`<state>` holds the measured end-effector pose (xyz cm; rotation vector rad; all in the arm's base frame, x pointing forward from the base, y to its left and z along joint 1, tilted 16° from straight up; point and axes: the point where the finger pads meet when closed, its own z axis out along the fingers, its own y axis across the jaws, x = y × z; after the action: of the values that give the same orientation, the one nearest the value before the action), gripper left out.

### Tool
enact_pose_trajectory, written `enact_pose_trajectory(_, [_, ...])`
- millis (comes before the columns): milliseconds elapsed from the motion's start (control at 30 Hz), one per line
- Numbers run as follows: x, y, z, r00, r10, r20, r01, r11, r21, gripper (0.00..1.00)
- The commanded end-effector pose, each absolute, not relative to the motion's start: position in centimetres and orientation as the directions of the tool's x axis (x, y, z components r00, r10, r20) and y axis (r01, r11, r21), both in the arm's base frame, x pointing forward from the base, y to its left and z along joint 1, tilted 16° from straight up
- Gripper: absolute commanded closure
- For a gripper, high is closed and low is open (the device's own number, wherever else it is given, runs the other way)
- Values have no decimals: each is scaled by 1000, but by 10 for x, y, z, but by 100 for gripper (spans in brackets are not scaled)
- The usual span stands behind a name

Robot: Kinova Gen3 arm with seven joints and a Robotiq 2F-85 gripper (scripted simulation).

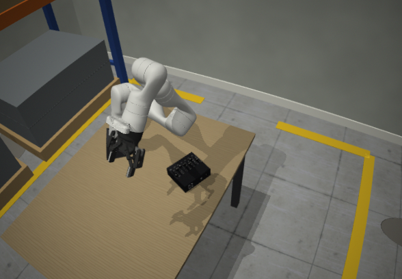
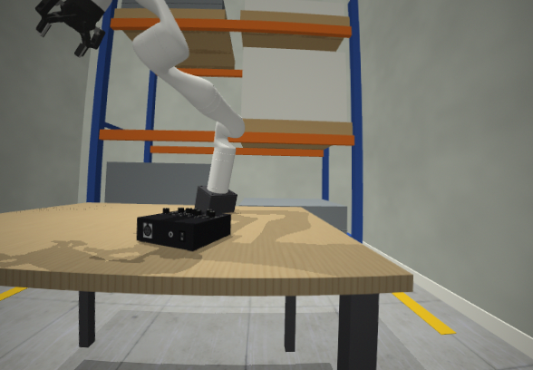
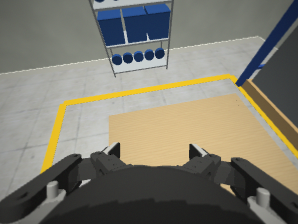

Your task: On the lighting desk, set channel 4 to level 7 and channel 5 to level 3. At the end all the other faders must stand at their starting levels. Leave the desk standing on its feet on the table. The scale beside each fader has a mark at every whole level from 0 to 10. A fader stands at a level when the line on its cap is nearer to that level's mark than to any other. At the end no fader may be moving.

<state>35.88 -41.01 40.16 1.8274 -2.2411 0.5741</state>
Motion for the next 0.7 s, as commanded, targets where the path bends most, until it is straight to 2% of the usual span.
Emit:
enact_pose_trajectory(0, [368, -398, 397, -206, -904, 375, -972, 145, -184, 0])
enact_pose_trajectory(667, [379, -381, 387, -195, -916, 350, -972, 131, -198, 0])
